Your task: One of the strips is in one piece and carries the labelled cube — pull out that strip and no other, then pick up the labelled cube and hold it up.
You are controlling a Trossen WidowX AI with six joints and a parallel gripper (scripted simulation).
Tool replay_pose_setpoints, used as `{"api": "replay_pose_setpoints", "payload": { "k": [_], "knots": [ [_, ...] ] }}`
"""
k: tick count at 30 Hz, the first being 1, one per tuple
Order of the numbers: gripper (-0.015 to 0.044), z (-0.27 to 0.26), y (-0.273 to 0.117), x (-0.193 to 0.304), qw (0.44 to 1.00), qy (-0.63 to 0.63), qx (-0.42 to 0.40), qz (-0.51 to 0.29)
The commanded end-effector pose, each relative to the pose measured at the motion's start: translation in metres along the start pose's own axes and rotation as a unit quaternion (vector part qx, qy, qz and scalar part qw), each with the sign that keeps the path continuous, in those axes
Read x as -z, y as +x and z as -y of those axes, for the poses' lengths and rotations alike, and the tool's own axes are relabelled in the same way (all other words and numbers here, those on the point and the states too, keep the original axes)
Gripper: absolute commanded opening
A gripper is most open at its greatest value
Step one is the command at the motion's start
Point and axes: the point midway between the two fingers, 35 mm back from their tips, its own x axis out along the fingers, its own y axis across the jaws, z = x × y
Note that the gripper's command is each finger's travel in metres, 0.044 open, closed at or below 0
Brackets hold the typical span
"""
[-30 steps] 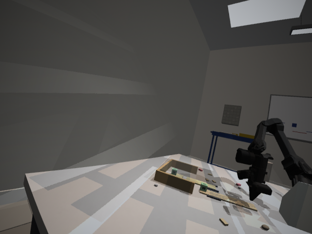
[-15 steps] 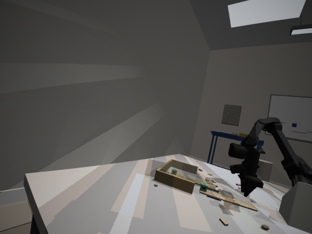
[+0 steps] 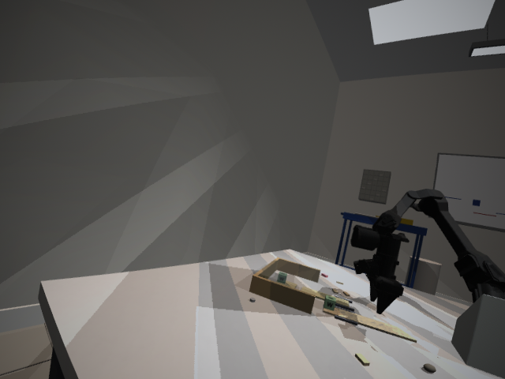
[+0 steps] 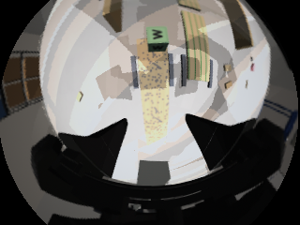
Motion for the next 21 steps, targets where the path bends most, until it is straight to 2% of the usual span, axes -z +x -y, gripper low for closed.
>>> {"api": "replay_pose_setpoints", "payload": {
  "k": [1,21],
  "knots": [
    [0.0440,0.001,-0.002,-0.015,1.000,-0.002,0.002,0.000],
    [0.0440,0.007,-0.011,-0.088,1.000,0.000,0.002,0.002]
  ]
}}
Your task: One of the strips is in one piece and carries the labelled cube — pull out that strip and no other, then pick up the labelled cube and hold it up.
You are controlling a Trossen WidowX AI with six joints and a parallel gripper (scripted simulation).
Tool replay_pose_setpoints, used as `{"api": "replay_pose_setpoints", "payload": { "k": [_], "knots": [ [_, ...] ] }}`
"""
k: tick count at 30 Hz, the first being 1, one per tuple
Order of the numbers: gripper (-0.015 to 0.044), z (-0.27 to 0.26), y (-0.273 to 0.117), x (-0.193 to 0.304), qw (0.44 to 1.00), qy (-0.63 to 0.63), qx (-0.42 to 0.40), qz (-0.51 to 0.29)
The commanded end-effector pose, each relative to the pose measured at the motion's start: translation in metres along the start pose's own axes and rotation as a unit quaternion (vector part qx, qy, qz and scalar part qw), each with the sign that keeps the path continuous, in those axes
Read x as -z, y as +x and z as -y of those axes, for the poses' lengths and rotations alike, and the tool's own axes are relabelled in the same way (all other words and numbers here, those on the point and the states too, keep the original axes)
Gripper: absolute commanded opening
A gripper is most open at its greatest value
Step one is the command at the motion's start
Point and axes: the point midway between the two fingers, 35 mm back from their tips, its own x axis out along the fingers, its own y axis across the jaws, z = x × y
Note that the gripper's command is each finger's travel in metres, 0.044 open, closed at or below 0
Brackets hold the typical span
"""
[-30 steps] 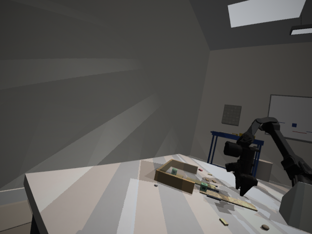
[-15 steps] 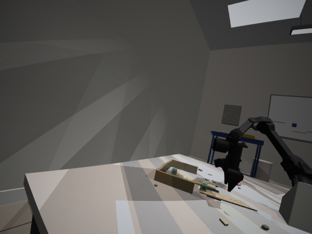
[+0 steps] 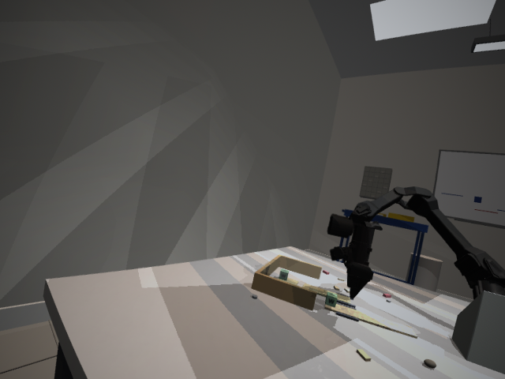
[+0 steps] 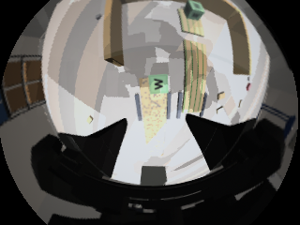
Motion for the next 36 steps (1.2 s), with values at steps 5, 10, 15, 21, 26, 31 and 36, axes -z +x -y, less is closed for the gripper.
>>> {"api": "replay_pose_setpoints", "payload": {
  "k": [5,10,15,21,26,31,36],
  "knots": [
    [0.0440,0.005,-0.003,-0.030,1.000,-0.001,0.002,0.001],
    [0.0440,0.008,-0.004,-0.046,1.000,-0.001,0.002,0.001],
    [0.0335,0.008,-0.001,-0.047,1.000,-0.001,0.002,0.001],
    [0.0250,0.008,0.009,-0.047,1.000,-0.001,0.002,0.001],
    [0.0250,0.008,0.017,-0.048,1.000,-0.001,0.002,0.001],
    [0.0250,0.008,0.026,-0.048,1.000,-0.001,0.003,0.001],
    [0.0250,0.009,0.034,-0.048,1.000,-0.001,0.003,0.001]
  ]
}}
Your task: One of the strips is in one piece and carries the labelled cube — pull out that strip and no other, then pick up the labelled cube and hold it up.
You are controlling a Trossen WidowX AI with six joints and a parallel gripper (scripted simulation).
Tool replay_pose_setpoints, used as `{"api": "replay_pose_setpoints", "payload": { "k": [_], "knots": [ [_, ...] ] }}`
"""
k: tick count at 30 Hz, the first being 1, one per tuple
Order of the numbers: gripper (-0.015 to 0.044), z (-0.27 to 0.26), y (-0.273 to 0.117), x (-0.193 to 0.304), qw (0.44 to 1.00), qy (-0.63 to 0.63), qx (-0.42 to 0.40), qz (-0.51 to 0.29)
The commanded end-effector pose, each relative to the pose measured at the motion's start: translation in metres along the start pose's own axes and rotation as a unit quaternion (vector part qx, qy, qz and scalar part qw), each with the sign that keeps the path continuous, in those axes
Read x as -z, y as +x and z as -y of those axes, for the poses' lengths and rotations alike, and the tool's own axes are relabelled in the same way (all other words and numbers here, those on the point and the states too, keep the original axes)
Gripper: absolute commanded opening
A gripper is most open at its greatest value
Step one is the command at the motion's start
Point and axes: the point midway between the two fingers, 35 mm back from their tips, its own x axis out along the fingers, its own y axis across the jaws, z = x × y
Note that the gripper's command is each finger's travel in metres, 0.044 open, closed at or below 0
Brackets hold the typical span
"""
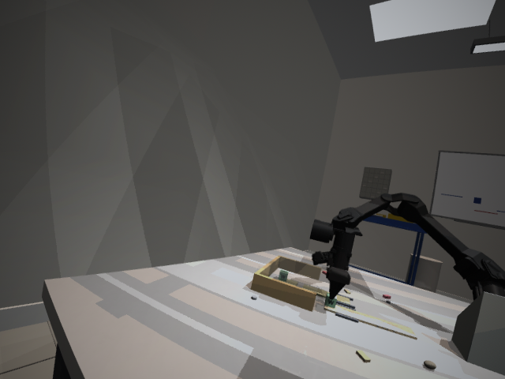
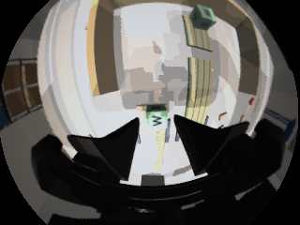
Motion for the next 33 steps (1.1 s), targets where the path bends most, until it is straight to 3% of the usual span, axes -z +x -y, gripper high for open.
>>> {"api": "replay_pose_setpoints", "payload": {
  "k": [1,15,19,26,30,33],
  "knots": [
    [0.0250,0.000,0.009,0.002,1.000,-0.004,0.003,-0.003],
    [0.0250,0.001,0.024,0.003,1.000,-0.004,0.003,-0.003],
    [0.0145,0.001,0.022,0.002,1.000,-0.001,0.001,-0.002],
    [0.0098,0.001,0.022,0.002,1.000,-0.001,0.001,-0.002],
    [0.0000,0.000,0.020,0.004,1.000,-0.001,0.001,-0.002],
    [0.0000,-0.002,0.011,0.015,1.000,-0.002,0.001,-0.003]
  ]
}}
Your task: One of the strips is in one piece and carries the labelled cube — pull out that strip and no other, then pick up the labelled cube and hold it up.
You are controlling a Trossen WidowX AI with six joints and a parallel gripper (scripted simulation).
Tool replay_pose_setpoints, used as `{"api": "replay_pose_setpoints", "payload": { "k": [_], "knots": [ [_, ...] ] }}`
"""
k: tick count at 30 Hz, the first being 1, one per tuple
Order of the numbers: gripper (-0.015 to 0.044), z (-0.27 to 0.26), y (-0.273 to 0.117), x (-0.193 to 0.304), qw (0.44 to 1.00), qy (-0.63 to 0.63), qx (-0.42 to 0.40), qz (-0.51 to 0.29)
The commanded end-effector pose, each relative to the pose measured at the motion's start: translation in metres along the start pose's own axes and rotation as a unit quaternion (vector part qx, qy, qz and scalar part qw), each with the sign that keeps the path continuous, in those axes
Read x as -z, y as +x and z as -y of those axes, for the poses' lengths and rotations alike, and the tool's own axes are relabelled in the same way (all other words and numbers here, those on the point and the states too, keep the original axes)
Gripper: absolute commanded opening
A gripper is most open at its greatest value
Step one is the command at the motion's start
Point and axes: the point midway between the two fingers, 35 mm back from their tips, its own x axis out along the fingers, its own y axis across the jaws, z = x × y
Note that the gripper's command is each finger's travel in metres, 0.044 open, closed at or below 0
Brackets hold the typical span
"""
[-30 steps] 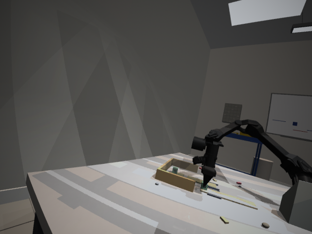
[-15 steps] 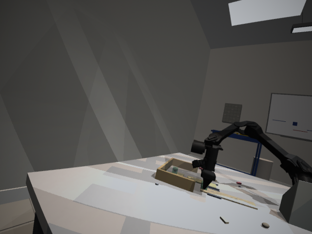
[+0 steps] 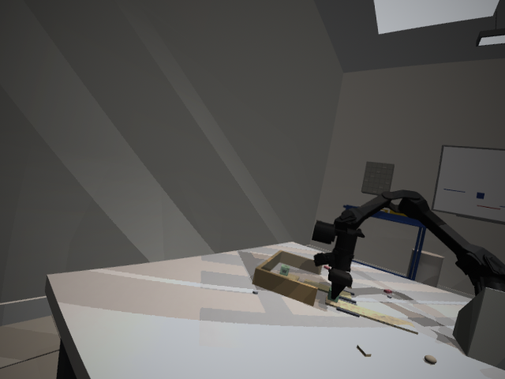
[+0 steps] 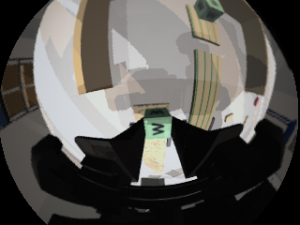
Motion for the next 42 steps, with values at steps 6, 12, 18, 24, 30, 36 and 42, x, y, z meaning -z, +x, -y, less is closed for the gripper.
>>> {"api": "replay_pose_setpoints", "payload": {
  "k": [6,12,18,24,30,36,42],
  "knots": [
    [0.0000,-0.005,-0.025,0.032,1.000,-0.003,0.000,-0.001],
    [0.0000,-0.008,-0.039,0.055,1.000,-0.005,0.001,-0.002],
    [0.0000,-0.008,-0.039,0.061,1.000,-0.005,0.001,-0.002],
    [0.0000,-0.011,-0.039,0.082,1.000,-0.005,0.000,-0.003],
    [0.0000,-0.012,-0.049,0.087,1.000,-0.005,0.000,-0.003],
    [0.0000,-0.012,-0.075,0.087,1.000,-0.005,0.000,-0.003],
    [0.0000,-0.012,-0.075,0.087,1.000,-0.005,0.000,-0.003]
  ]
}}
